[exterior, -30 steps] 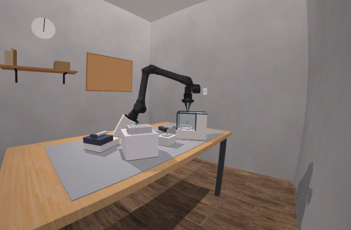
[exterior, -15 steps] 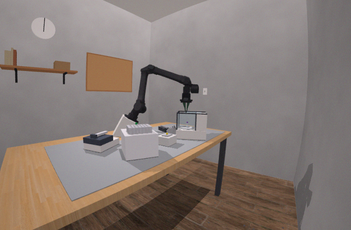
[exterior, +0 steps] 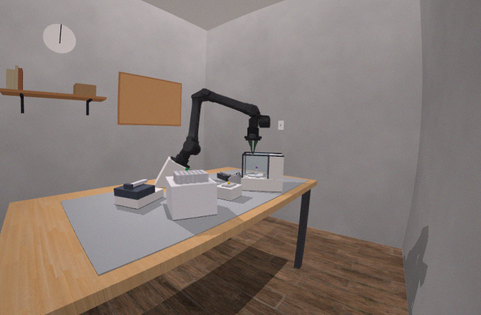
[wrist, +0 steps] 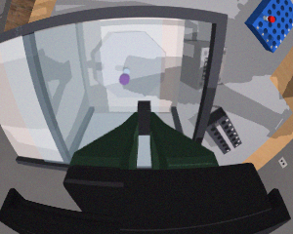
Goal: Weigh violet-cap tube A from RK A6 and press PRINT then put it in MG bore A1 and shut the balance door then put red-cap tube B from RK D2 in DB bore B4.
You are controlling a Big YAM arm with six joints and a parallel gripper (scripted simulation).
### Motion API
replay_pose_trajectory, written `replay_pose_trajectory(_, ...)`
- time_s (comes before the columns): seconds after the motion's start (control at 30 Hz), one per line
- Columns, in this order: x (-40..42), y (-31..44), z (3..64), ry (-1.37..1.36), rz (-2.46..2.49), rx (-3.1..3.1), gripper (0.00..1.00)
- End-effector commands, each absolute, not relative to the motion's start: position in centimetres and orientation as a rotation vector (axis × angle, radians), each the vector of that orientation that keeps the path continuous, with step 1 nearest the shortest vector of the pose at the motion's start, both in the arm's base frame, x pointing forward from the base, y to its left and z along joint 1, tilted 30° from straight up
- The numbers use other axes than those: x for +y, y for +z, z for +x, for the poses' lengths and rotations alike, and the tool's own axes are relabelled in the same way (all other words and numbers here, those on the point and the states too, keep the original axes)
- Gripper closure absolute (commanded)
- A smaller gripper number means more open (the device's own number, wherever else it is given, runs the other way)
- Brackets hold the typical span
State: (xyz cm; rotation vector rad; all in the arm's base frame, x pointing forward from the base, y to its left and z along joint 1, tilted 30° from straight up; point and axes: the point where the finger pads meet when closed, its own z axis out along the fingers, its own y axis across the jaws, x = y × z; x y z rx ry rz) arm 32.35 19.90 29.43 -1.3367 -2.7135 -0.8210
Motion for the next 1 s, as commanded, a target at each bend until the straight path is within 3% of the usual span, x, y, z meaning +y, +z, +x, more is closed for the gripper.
replay_pose_trajectory(0.0, 19.3, 29.9, 31.9, -0.854, -1.331, -2.725, 0.94)
replay_pose_trajectory(0.97, 18.1, 28.7, 30.1, -0.851, -1.333, -2.725, 0.94)
